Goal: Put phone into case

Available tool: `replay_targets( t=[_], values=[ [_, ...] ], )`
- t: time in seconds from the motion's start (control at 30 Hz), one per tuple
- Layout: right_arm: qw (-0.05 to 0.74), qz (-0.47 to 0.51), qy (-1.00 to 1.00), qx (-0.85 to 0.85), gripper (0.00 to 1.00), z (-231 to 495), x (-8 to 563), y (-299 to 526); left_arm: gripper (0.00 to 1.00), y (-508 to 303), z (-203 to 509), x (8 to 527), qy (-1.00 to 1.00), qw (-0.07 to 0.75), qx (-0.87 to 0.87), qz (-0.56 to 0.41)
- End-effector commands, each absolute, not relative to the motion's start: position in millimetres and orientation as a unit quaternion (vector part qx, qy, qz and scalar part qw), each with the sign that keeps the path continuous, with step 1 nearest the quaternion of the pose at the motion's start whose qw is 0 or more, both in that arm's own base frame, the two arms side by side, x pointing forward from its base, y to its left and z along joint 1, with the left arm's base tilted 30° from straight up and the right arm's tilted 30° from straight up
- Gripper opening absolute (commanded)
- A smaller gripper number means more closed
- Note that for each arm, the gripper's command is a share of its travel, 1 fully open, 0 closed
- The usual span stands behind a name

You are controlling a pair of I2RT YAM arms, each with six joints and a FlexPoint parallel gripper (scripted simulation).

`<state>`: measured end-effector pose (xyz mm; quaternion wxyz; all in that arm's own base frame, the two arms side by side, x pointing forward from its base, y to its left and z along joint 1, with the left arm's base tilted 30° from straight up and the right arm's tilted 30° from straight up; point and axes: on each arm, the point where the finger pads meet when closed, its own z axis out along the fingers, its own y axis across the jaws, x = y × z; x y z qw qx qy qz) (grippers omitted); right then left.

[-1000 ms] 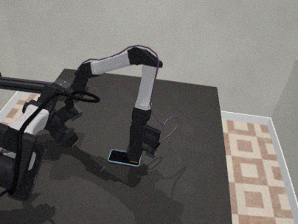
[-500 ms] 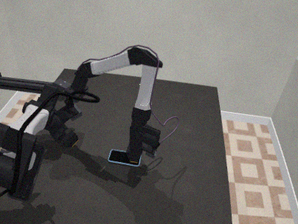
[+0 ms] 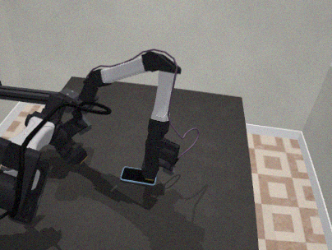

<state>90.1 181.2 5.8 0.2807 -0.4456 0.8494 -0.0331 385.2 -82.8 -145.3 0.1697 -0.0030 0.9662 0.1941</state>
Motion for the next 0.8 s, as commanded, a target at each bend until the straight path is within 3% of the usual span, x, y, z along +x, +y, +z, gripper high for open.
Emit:
replay_targets(
  t=[0.0,0.77],
  values=[
    [0.279,-0.026,0.85,-0.446,1.0,6.9,89.3,185.5,0.36,-96.0,-126.0,392.9,0.968,0.18,-0.02,0.173],
    [0.279,-0.026,0.85,-0.446,1.0,6.9,89.3,185.5,0.36,-84.7,-148.6,392.4,0.969,0.17,-0.018,0.18]
  ],
)
